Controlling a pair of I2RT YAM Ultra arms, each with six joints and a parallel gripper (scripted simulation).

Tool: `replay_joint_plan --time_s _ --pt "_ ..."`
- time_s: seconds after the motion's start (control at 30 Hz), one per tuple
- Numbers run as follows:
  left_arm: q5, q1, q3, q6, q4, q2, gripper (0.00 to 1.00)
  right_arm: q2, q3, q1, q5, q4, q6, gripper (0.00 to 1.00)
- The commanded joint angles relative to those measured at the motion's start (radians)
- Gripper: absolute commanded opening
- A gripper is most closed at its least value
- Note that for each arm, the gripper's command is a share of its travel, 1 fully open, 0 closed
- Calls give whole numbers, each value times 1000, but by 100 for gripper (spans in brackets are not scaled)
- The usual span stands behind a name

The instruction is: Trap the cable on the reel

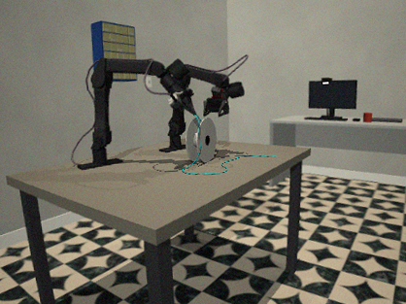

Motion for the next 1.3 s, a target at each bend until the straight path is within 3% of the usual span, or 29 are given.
replay_joint_plan --time_s 0.0,0.6,1.13,1.27 --pt "21 5 -4 9 10 -37 75 2 -5 -8 12 7 -13 0" --pt "20 -22 -21 -24 41 -36 75 -20 -17 -13 12 0 -13 0" --pt "3 -78 -48 -134 184 1 75 -17 34 -2 13 -12 -12 0" --pt "-15 -103 -84 -170 237 16 75 -9 27 3 13 -13 -12 0"
